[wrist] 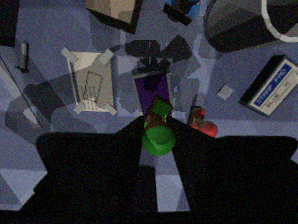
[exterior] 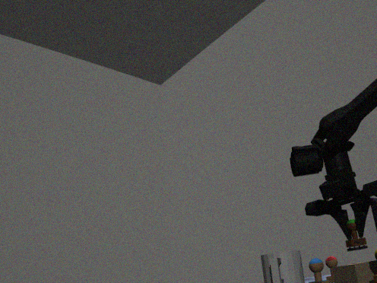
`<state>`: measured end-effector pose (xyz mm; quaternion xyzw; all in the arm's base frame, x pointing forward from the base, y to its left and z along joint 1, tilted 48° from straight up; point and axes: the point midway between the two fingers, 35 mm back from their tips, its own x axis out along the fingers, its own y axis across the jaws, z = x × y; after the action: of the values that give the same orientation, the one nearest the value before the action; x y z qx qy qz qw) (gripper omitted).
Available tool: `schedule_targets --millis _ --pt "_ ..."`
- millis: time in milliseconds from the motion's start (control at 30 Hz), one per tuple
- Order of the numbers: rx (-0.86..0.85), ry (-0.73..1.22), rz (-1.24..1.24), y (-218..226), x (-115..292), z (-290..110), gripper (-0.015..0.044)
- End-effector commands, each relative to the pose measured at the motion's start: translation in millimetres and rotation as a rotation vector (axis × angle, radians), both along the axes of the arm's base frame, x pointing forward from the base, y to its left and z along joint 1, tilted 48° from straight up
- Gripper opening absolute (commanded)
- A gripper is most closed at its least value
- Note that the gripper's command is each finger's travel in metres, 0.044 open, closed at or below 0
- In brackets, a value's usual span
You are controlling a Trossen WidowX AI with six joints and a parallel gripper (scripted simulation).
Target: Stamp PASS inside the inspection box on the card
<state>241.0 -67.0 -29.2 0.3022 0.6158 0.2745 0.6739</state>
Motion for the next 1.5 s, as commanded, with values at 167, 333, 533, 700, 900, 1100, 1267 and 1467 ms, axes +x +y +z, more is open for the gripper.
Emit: schedule_targets --millis 167,333,533,700,900,1100,1267,1467 --pt "-0.004 -0.003 0.005 0.6 0.3 -6.0 0.0" --pt "-0.004 -0.003 0.005 2.9 0.8 -8.4 0.0" --pt "-0.004 -0.003 0.005 5.7 1.3 -11.3 0.0" --pt "-0.004 -0.004 0.005 8.1 1.7 -13.6 0.0" --pt "-0.004 -0.004 0.005 10.9 2.2 -16.4 0.0" --pt "-0.003 -0.004 0.005 13.9 2.6 -19.1 0.0" --pt "-0.003 -0.004 0.005 16.3 2.9 -21.4 0.0" --pt "-0.003 -0.005 0.006 19.3 3.1 -24.1 0.0"
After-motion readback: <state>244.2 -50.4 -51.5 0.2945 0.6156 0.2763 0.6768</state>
